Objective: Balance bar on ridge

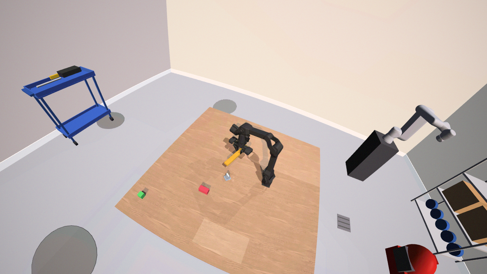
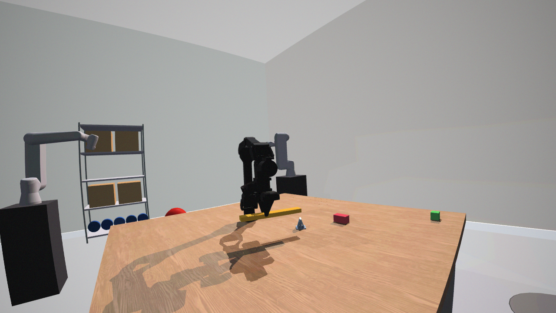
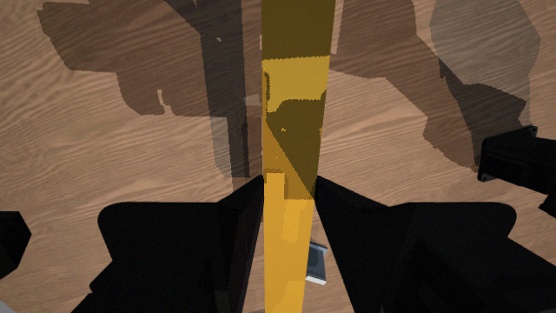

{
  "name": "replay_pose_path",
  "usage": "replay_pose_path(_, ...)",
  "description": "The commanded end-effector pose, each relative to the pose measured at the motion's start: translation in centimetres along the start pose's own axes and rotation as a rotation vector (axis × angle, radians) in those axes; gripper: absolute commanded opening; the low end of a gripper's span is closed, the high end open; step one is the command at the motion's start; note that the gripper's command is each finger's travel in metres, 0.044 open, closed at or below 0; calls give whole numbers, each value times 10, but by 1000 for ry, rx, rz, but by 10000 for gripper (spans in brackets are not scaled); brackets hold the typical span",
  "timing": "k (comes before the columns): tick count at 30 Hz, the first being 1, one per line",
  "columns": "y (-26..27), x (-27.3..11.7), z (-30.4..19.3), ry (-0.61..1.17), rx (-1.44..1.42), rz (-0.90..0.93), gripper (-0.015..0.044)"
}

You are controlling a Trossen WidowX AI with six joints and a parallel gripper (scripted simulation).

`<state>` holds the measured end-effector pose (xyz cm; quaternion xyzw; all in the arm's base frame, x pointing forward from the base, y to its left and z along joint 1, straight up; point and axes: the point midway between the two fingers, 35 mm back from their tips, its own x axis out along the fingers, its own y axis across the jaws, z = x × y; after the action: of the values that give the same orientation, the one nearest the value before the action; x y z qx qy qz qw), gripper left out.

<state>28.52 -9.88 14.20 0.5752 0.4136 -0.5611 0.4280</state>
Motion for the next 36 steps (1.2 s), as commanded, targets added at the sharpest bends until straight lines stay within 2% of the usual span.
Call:
replay_pose_path(1, -2, 0, -17, -3, 48, -2, 0)
replay_pose_path(36, -49, -2, -145, 7, 379, -8, 0)
